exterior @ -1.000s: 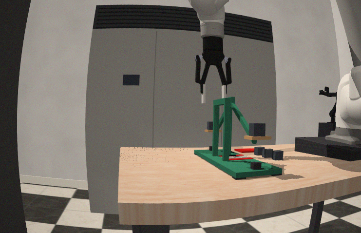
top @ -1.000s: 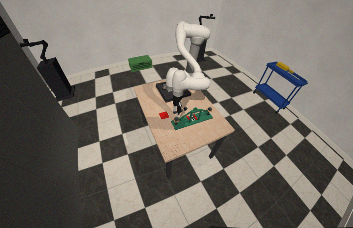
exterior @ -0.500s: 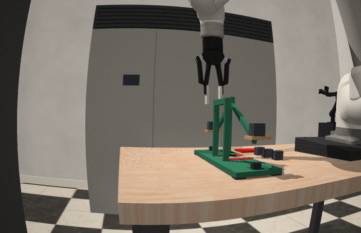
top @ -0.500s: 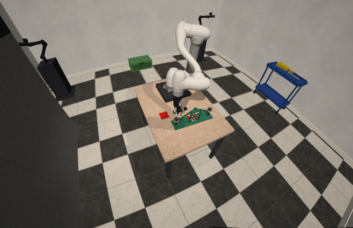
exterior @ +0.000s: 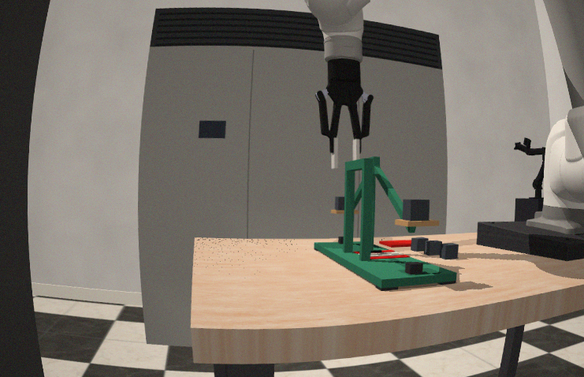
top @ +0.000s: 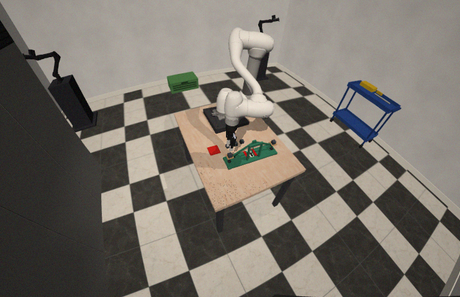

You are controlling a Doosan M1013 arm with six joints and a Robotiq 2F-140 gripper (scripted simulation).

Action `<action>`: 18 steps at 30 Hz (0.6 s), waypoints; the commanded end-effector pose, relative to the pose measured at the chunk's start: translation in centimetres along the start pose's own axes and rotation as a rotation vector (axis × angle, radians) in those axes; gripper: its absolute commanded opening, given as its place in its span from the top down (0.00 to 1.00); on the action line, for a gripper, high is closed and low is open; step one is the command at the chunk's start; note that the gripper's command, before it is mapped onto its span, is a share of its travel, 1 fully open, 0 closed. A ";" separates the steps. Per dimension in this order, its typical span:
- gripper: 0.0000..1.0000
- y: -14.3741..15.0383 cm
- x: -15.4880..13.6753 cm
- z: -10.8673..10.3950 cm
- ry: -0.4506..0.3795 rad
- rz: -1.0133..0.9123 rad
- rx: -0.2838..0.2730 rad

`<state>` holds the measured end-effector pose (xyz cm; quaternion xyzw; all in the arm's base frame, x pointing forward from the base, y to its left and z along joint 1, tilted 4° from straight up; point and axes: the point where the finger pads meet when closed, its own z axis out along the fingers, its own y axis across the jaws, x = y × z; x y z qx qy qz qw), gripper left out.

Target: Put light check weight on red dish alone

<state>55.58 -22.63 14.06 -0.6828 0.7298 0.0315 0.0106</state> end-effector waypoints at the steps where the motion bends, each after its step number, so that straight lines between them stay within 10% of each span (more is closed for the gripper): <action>1: 0.65 -0.4 -0.4 0.0 -0.003 0.001 0.006; 18: 0.65 -0.5 -0.4 1.1 -0.003 0.001 0.006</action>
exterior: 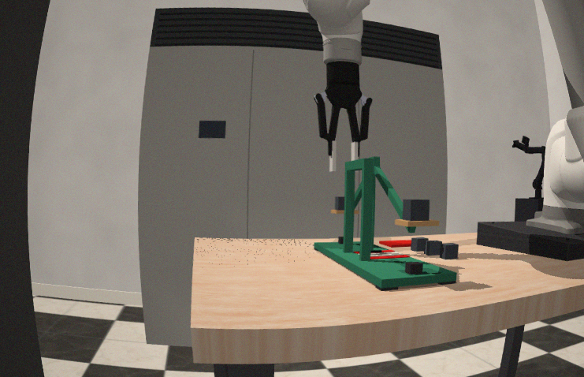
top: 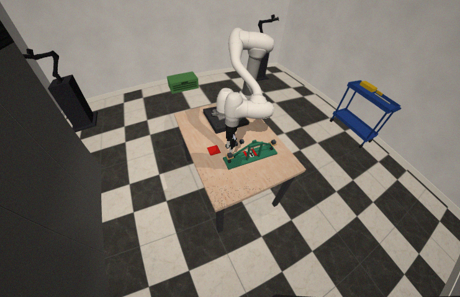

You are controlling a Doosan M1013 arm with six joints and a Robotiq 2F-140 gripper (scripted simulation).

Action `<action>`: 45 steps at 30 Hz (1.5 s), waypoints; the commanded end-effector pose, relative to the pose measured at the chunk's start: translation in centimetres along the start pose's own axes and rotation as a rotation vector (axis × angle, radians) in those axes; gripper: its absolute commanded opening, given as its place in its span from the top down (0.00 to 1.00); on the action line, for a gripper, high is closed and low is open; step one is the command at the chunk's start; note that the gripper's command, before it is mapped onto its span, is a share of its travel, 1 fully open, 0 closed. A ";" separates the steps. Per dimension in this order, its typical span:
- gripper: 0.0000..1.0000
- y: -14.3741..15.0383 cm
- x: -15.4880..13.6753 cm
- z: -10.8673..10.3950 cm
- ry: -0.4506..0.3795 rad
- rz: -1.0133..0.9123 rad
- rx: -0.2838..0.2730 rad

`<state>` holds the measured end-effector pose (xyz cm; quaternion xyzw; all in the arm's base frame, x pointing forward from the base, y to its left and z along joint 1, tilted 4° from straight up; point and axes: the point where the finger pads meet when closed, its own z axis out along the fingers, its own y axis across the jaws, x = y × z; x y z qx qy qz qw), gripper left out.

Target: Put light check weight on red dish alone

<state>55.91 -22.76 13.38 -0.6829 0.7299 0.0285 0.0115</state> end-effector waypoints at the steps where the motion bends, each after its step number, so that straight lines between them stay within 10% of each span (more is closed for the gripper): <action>1: 0.65 -0.1 -0.5 0.5 -0.006 0.001 0.000; 45: 0.65 -0.1 -0.5 4.5 -0.006 0.001 0.000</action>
